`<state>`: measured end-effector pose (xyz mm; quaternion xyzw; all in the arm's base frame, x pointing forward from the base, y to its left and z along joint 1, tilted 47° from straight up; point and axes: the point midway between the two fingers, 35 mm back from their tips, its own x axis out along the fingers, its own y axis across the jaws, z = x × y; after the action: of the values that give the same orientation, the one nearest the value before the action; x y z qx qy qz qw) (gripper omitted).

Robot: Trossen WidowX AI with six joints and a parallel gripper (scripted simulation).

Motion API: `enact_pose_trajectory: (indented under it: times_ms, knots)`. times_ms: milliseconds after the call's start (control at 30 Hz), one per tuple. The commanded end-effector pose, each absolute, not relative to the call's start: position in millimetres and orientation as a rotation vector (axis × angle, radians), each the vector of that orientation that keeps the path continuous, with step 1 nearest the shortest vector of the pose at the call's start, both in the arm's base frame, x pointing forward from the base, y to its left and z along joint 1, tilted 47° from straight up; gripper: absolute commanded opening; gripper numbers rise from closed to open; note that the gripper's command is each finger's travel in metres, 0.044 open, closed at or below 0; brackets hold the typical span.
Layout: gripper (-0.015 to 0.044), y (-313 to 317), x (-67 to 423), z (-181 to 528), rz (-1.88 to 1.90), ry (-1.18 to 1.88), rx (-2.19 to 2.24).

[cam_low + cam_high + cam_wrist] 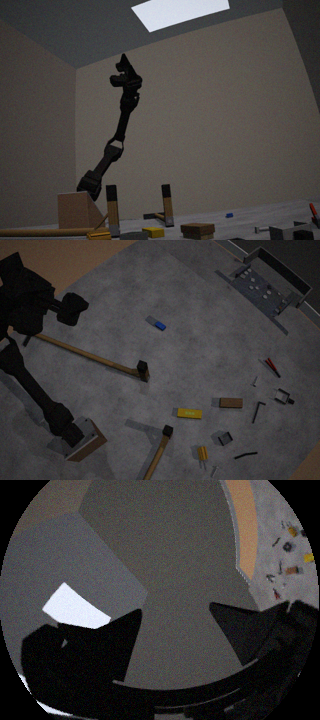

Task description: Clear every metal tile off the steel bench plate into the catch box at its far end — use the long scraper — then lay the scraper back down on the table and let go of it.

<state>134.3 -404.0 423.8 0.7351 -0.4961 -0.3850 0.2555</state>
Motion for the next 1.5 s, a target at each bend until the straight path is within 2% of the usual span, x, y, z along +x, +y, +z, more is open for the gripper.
enact_pose_trajectory:
  times_ms: [0, 767, 1467]
  knots:
    - [0.044, -422.5, 117.4, 417.3, -1.049, -1.437, 2.011]
    - [0.044, -499.1, -3.4, 365.5, -1.059, -1.957, 2.018]
    - [0.044, -528.5, -142.2, 309.6, -0.953, -2.475, 1.911]
